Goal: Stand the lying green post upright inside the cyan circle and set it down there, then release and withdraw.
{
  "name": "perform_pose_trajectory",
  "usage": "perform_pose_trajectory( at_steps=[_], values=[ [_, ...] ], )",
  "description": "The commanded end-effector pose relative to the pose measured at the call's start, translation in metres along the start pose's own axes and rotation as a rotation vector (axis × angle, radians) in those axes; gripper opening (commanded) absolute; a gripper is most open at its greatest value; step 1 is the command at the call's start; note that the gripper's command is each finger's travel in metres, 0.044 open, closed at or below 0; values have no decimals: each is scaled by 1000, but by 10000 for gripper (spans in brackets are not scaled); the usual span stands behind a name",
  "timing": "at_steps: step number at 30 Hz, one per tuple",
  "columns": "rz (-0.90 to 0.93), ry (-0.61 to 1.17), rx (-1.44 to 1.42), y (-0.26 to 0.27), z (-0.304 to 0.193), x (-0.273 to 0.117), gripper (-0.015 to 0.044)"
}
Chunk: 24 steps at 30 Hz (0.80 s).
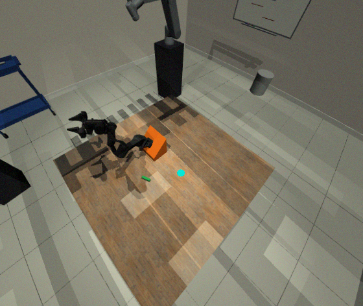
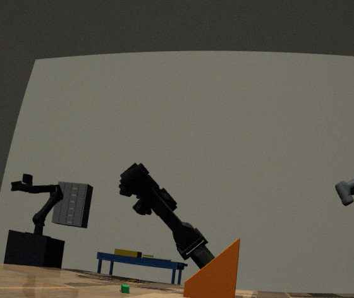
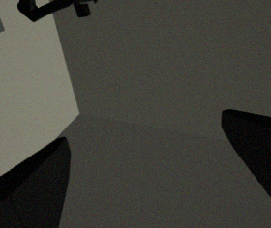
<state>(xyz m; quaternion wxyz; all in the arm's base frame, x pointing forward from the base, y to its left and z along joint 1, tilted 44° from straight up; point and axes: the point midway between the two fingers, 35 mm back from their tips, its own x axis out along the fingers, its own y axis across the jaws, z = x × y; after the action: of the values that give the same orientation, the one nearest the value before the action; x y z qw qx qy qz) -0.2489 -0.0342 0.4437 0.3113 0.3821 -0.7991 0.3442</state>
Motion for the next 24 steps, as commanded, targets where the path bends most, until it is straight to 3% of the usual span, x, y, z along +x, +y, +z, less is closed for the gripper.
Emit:
perform_pose_trajectory(
  at_steps=[1,7,24],
  values=[
    [6,2,1,1,-1,0,374],
    [197,74,19,46,-32,-12,233],
    [729,488,56,139,-157,-113,233]
  ],
)
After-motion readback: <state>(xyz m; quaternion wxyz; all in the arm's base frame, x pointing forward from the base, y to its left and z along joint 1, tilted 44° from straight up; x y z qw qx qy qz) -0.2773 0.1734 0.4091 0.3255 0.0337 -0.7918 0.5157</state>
